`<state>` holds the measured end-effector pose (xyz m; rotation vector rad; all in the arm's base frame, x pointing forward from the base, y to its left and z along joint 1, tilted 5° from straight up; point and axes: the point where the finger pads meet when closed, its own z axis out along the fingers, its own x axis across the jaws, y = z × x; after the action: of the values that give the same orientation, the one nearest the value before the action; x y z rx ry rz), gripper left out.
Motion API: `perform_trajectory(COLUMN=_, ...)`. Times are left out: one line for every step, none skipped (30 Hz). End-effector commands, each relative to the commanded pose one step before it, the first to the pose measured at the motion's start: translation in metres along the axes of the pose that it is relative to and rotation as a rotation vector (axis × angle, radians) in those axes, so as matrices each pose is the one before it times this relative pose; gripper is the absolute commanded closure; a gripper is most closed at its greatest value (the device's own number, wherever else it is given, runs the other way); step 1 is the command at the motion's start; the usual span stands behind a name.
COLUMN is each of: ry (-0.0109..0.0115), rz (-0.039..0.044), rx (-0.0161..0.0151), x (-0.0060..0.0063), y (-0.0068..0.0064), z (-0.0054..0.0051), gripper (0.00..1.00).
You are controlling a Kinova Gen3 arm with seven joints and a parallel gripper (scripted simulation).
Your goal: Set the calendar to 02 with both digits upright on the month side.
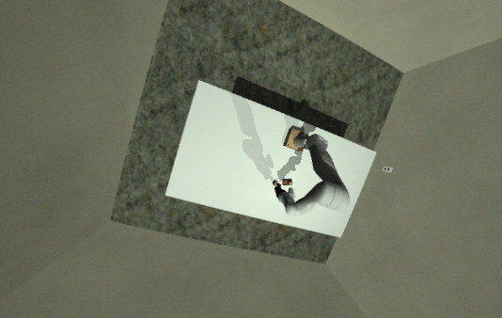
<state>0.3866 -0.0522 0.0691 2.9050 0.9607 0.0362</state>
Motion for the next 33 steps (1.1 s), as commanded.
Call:
perform_trajectory(ry=0.00099, rz=0.00532, rx=-0.00103, x=0.0004, y=0.00015, z=-0.00049, gripper=0.0)
perform_trajectory(ry=-0.00013, rz=0.00514, rx=0.00023, x=0.00001, y=-0.00016, z=0.00007, gripper=0.0)
perform_trajectory(ry=-0.00017, rz=0.00692, rx=0.00031, x=0.00002, y=-0.00021, z=0.0001, gripper=0.0)
perform_trajectory(ry=-0.00022, rz=0.00888, rx=0.00039, x=0.00002, y=-0.00026, z=0.00012, gripper=0.0)
perform_trajectory(ry=-0.00027, rz=0.01098, rx=0.00048, x=0.00002, y=-0.00032, z=0.00015, gripper=0.0)
perform_trajectory(ry=-0.00033, rz=0.0132, rx=0.00056, x=0.00002, y=-0.00038, z=0.00018, gripper=0.0)
perform_trajectory(ry=-0.00039, rz=0.01551, rx=0.00064, x=0.00002, y=-0.00044, z=0.00021, gripper=0.0)
perform_trajectory(ry=0.0, rz=0.0, rx=0.0, x=0.0, y=0.0, z=0.0, gripper=0.0)
perform_trajectory(ry=0.0, rz=0.0, rx=0.0, x=0.0, y=0.0, z=0.0, gripper=0.0)
perform_trajectory(ry=-0.00045, rz=0.01788, rx=0.00071, x=0.00002, y=-0.00049, z=0.00024, gripper=0.0)
perform_trajectory(ry=-0.00051, rz=0.0203, rx=0.00077, x=0.00002, y=-0.00054, z=0.00026, gripper=0.0)
perform_trajectory(ry=-0.00056, rz=0.02272, rx=0.00083, x=0.00001, y=-0.00058, z=0.00029, gripper=0.0)
perform_trajectory(ry=-0.00062, rz=0.02514, rx=0.00086, x=0.00001, y=-0.00061, z=0.00031, gripper=0.0)
perform_trajectory(ry=-0.00067, rz=0.02753, rx=0.00089, x=0.0, y=-0.00064, z=0.00034, gripper=0.0)
perform_trajectory(ry=-0.00071, rz=0.02987, rx=0.0009, x=-0.00001, y=-0.00065, z=0.00036, gripper=0.0)
perform_trajectory(ry=-0.00074, rz=0.03213, rx=0.00089, x=-0.00002, y=-0.00066, z=0.00037, gripper=0.0)
perform_trajectory(ry=-0.00077, rz=0.03431, rx=0.00087, x=-0.00003, y=-0.00065, z=0.00039, gripper=0.0)
perform_trajectory(ry=-0.00078, rz=0.03639, rx=0.00083, x=-0.00004, y=-0.00064, z=0.0004, gripper=0.0)
perform_trajectory(ry=-0.00078, rz=0.03835, rx=0.00078, x=-0.00005, y=-0.00061, z=0.0004, gripper=0.0)
perform_trajectory(ry=-0.00076, rz=0.04017, rx=0.00071, x=-0.00006, y=-0.00057, z=0.00041, gripper=0.0)
perform_trajectory(ry=-0.00073, rz=0.04184, rx=0.00064, x=-0.00006, y=-0.00052, z=0.00041, gripper=0.0)
perform_trajectory(ry=-0.00067, rz=0.04336, rx=0.00055, x=-0.00005, y=-0.00046, z=0.0004, gripper=0.0)
perform_trajectory(ry=-0.00061, rz=0.0447, rx=0.00047, x=-0.00005, y=-0.00039, z=0.00039, gripper=0.0)
perform_trajectory(ry=-0.00052, rz=0.04586, rx=0.00038, x=-0.00003, y=-0.00032, z=0.00038, gripper=0.0)
perform_trajectory(ry=0.0, rz=0.0, rx=0.0, x=0.0, y=0.0, z=0.0, gripper=0.0)
perform_trajectory(ry=0.0, rz=0.0, rx=0.0, x=0.0, y=0.0, z=0.0, gripper=0.0)
perform_trajectory(ry=-0.00042, rz=0.04683, rx=0.00029, x=-0.00001, y=-0.00024, z=0.00037, gripper=0.0)
perform_trajectory(ry=-0.0003, rz=0.04761, rx=0.00021, x=0.00001, y=-0.00016, z=0.00035, gripper=0.0)
perform_trajectory(ry=-0.00018, rz=0.04819, rx=0.00014, x=0.00004, y=-0.00008, z=0.00033, gripper=0.0)
perform_trajectory(ry=-0.00004, rz=0.04856, rx=0.00008, x=0.00008, y=0.0, z=0.0003, gripper=0.0)
perform_trajectory(ry=0.0001, rz=0.04872, rx=0.00002, x=0.00012, y=0.00008, z=0.00028, gripper=0.0)
perform_trajectory(ry=0.00025, rz=0.04867, rx=-0.00001, x=0.00017, y=0.00015, z=0.00025, gripper=0.0)
perform_trajectory(ry=0.00039, rz=0.04841, rx=-0.00004, x=0.00022, y=0.00022, z=0.00023, gripper=0.0)
